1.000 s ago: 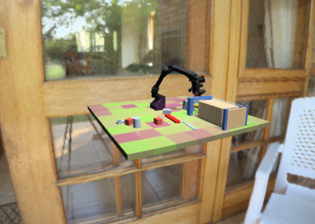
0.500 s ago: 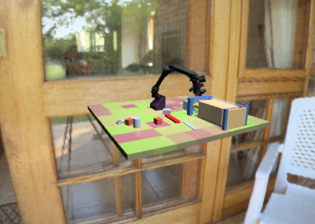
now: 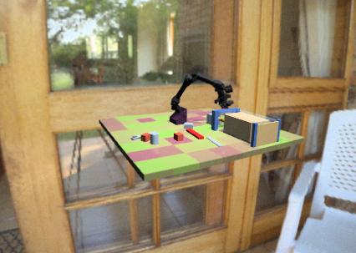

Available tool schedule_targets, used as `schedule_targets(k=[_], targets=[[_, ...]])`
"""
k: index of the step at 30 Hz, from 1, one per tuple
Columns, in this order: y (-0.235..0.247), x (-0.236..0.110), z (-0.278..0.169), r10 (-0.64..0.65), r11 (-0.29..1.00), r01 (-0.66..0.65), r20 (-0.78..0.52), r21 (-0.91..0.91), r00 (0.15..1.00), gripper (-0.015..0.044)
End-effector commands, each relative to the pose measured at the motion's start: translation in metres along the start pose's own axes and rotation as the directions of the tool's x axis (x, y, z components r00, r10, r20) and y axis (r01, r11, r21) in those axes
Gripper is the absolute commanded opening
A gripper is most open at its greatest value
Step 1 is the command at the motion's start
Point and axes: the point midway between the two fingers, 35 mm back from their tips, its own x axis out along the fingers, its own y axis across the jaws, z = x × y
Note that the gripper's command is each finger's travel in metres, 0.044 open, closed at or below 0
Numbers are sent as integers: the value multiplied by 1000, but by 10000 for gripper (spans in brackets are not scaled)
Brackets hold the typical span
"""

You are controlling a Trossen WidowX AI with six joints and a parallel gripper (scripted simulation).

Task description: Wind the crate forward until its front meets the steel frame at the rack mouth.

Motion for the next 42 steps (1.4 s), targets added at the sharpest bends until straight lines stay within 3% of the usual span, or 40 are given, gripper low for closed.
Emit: schedule_targets(k=[1,42], targets=[[17,7,19,26,999,-25,25,-24,999,0],[56,16,43,28,999,-28,28,-25,999,0]])
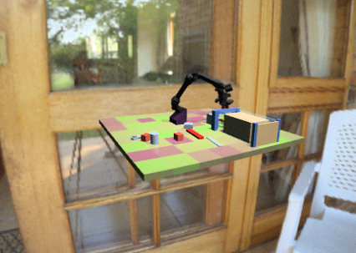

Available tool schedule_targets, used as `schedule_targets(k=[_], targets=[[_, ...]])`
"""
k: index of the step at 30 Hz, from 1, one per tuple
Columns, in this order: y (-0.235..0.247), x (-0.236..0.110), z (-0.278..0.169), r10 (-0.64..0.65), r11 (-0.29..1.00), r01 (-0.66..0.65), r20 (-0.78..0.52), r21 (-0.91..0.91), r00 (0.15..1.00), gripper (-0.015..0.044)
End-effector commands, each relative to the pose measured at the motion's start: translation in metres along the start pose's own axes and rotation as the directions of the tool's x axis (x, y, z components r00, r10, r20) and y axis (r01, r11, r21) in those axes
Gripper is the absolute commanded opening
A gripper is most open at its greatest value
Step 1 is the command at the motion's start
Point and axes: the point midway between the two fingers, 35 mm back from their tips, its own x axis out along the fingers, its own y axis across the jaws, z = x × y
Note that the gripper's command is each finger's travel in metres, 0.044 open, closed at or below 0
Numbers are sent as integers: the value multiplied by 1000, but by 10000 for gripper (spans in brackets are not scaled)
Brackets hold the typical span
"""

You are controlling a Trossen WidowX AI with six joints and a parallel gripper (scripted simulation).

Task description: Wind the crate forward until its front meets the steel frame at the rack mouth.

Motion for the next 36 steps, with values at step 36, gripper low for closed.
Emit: schedule_targets(k=[36], targets=[[76,4,15,51,998,-51,12,-35,999,0]])
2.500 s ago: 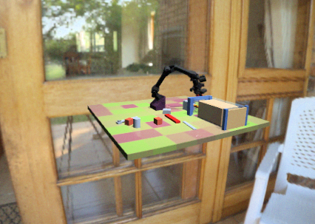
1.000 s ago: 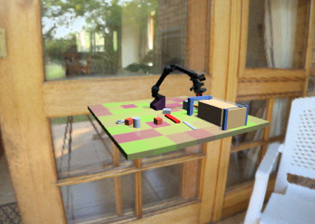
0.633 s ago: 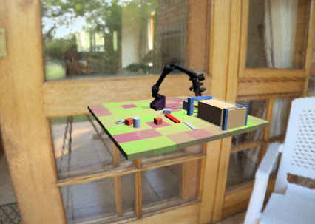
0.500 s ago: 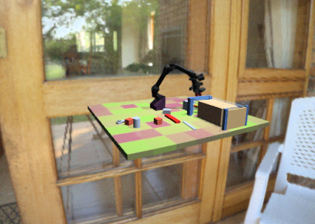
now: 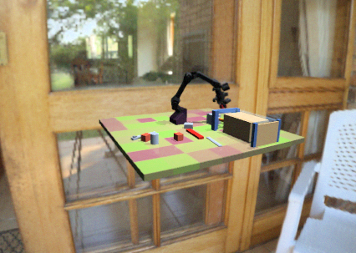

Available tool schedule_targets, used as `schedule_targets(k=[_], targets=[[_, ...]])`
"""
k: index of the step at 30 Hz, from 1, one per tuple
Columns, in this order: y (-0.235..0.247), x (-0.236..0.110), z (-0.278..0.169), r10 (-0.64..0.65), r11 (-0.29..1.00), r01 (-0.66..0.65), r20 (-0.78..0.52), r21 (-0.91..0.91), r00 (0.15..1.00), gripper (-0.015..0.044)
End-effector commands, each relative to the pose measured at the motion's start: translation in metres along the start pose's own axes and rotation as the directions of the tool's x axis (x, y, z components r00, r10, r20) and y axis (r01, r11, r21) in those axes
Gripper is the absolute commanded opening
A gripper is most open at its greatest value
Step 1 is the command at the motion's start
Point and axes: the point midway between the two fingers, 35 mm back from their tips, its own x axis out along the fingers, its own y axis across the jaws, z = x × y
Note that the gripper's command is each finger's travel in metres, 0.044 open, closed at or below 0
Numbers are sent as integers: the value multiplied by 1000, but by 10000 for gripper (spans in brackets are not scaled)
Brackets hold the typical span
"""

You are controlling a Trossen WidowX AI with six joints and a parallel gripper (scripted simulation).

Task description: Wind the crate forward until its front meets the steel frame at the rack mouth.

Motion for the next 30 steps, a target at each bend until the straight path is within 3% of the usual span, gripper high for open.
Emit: schedule_targets(k=[1,30], targets=[[29,0,-2,51,998,-51,-15,-26,999,0],[70,-8,-17,54,998,-54,-16,-27,998,0]])
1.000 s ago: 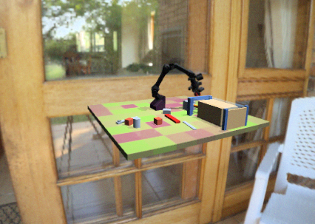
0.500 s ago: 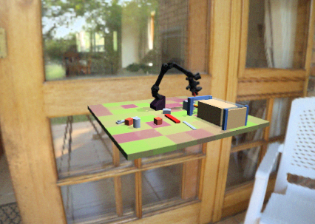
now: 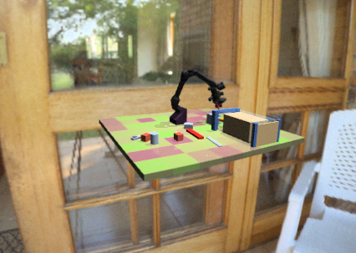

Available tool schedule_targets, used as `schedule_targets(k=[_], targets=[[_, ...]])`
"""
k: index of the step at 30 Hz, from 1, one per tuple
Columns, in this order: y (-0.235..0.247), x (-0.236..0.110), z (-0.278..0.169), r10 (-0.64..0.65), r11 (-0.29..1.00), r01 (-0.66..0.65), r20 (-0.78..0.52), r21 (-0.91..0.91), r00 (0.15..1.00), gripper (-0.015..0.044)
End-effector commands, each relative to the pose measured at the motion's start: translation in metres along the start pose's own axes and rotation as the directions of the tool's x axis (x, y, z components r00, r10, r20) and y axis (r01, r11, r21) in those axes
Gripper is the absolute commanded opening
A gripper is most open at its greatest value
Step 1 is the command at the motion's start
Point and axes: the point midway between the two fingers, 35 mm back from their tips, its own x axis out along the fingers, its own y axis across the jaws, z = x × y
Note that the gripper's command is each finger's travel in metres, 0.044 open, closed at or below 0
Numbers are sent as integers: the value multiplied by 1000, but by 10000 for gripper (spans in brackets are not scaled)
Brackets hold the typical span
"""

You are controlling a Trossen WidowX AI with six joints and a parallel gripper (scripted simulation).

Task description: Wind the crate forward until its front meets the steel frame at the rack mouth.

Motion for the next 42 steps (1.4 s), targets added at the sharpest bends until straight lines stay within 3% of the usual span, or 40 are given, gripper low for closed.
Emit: schedule_targets(k=[1,42], targets=[[20,-2,-11,36,999,-36,-28,-10,999,0],[57,-24,-55,39,999,-39,-32,-11,999,0]])
